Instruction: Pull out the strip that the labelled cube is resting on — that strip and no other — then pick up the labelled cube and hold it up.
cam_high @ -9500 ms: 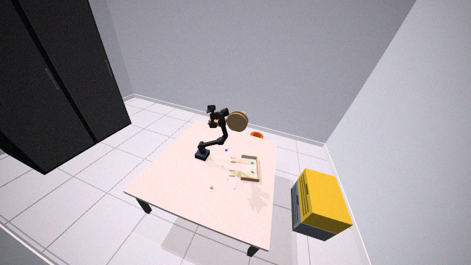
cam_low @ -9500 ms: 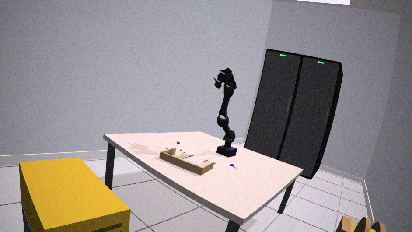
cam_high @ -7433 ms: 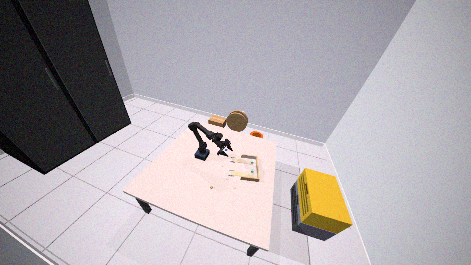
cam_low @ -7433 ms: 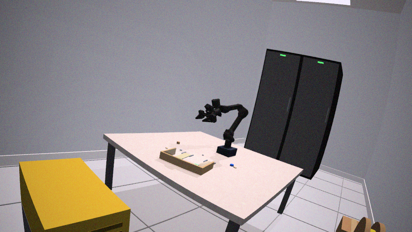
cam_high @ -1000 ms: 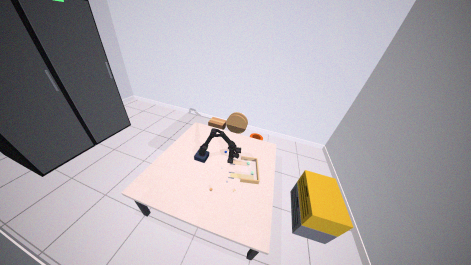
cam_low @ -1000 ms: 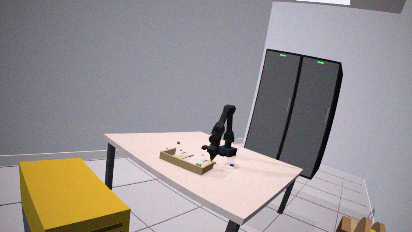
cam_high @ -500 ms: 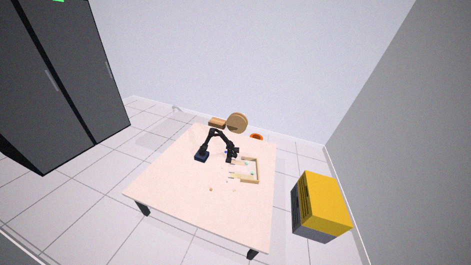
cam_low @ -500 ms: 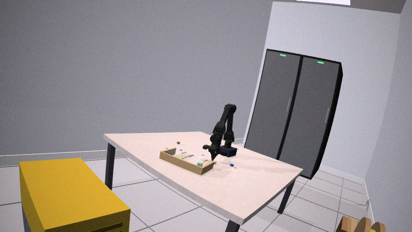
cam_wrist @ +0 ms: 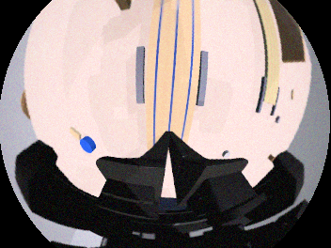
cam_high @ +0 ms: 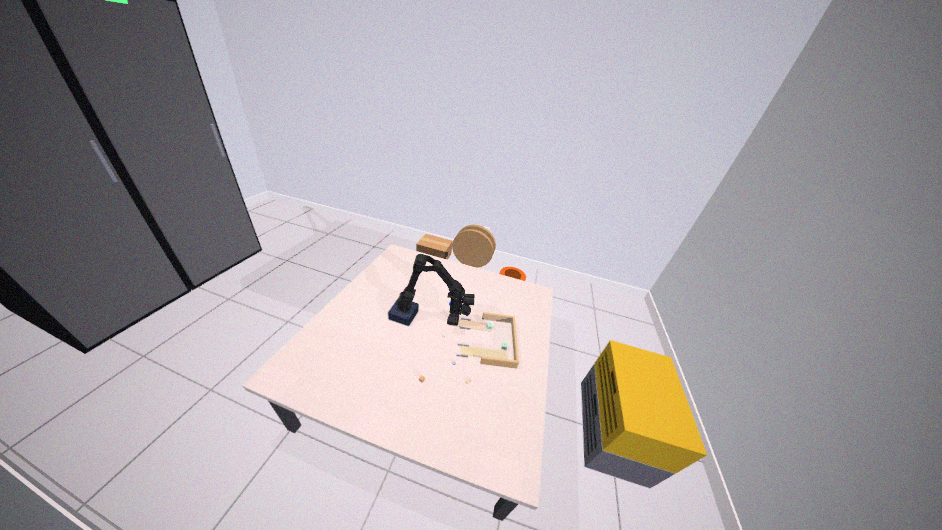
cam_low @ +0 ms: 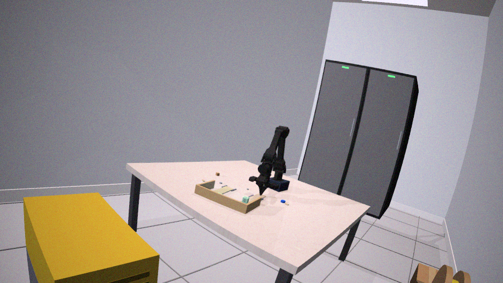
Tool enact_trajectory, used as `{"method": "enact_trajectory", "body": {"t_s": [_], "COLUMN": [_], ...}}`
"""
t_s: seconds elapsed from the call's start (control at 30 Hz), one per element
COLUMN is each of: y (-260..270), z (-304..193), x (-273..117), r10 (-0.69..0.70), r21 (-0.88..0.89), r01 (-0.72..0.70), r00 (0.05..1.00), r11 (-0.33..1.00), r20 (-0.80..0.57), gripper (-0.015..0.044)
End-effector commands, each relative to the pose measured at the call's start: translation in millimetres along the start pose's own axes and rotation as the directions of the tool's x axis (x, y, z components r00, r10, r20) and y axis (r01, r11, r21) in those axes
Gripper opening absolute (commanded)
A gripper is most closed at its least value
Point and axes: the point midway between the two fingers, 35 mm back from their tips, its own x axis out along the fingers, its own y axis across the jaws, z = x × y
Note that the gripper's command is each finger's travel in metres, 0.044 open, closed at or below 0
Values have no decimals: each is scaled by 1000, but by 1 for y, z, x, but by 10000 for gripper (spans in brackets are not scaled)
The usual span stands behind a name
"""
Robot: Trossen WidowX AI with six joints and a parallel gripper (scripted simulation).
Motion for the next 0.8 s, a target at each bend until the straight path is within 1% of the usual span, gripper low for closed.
{"method": "enact_trajectory", "body": {"t_s": [0.0,0.77], "y": [0,-1], "z": [-16,-48], "x": [5,4], "r10": [0,0], "r21": [2,2], "r01": [0,0], "r00": [1000,999], "r11": [1000,1000], "r20": [-29,-32], "gripper": [0,0]}}
